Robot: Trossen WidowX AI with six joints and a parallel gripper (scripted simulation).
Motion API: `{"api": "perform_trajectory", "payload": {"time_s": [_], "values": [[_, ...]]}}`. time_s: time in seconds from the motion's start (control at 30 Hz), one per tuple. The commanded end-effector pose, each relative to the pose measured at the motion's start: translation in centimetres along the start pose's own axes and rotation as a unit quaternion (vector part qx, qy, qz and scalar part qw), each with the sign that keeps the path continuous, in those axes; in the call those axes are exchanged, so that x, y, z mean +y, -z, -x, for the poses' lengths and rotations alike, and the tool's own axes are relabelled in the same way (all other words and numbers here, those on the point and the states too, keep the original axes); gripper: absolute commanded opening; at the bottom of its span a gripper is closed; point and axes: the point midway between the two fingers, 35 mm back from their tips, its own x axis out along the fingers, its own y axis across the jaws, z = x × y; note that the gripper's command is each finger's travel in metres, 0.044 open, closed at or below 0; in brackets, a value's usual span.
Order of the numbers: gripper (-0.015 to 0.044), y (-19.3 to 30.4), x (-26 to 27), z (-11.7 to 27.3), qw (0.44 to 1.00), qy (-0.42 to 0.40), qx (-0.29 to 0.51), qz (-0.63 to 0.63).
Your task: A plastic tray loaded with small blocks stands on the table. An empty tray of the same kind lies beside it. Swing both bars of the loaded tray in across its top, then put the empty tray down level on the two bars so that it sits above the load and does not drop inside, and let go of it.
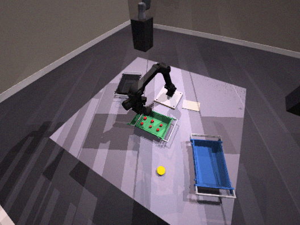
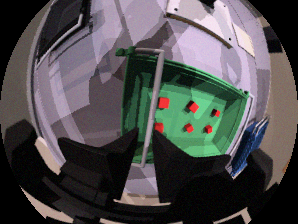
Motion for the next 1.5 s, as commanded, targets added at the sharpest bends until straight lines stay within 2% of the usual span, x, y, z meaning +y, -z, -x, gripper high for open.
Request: {"api": "perform_trajectory", "payload": {"time_s": [0.0, 0.4, 0.7, 0.73, 0.87, 1.03, 1.13, 1.23, 1.47], "values": [[0.0082, 0.0, 0.0, 0.0, 1.000, 0.000, 0.001, 0.000], [0.0082, 0.1, 0.0, 0.6, 1.000, 0.000, 0.001, 0.000], [0.0082, -0.2, -0.1, 8.8, 1.000, -0.002, 0.008, -0.002], [0.0082, 0.2, -0.2, 6.3, 1.000, -0.001, 0.002, 0.008], [0.0082, 1.3, -3.6, 5.6, 0.977, 0.000, 0.002, 0.214], [0.0082, 2.4, -9.1, 4.5, 0.862, 0.001, 0.003, 0.507], [0.0082, 2.7, -12.3, 3.9, 0.752, -0.001, 0.006, 0.659], [0.0082, 2.7, -15.7, 3.4, 0.615, -0.003, 0.009, 0.789], [0.0082, 2.0, -20.8, 2.5, 0.375, -0.005, 0.011, 0.927]]}}
